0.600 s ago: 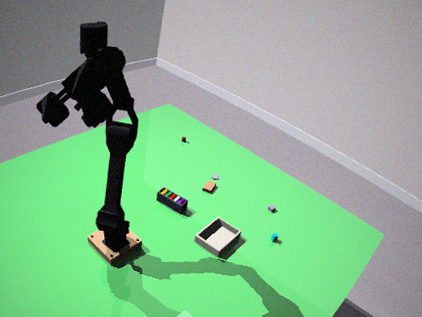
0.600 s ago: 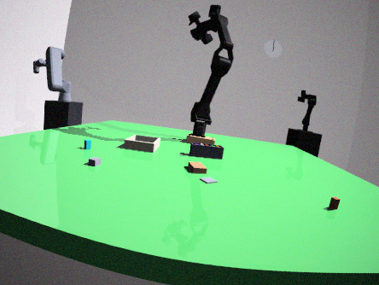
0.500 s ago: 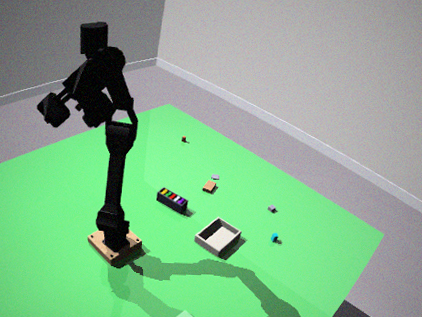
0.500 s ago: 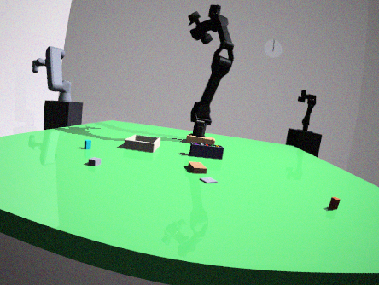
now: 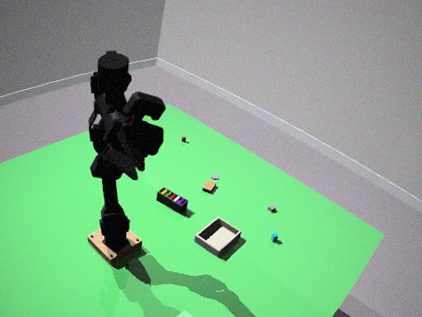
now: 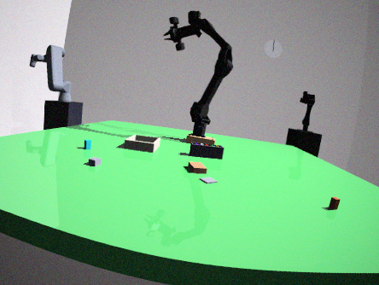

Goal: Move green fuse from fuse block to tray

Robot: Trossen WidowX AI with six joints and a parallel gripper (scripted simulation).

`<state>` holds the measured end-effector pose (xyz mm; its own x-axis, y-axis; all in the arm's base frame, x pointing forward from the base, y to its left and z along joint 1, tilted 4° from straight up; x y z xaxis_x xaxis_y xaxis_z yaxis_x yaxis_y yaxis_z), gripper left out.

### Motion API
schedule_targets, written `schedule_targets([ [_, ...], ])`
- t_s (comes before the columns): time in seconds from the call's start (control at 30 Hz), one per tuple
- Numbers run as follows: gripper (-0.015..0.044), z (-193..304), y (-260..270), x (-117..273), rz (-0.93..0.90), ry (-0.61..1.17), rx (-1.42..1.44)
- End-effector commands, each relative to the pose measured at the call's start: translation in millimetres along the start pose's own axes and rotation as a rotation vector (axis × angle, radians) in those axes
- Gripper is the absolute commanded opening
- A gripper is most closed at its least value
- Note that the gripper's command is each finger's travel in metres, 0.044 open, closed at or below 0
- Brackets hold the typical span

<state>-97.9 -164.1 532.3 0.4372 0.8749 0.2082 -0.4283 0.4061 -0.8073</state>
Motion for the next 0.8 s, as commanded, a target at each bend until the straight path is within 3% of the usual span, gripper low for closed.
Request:
schedule_targets([
  [0.0, 0.0067, -34.2, -6.4, -23.6, 0.017, -0.168, -0.086],
  [0.4, 0.0067, -167.0, -19.8, -55.3, -0.139, -0.669, -0.341],
  [0.77, 0.0067, -297.9, -8.1, -22.8, -0.413, -1.015, -0.325],
])
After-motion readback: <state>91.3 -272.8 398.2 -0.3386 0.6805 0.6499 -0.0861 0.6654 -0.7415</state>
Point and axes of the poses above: the point midway between the two fingers, 35 mm back from their tips, its own x axis back along the fingers, its own y axis across the jaws, z = x × y, the point moved 9 cm from there along x, back along the fingers, and after that the axes turned 9 degrees about x, right-handed, at the moved point
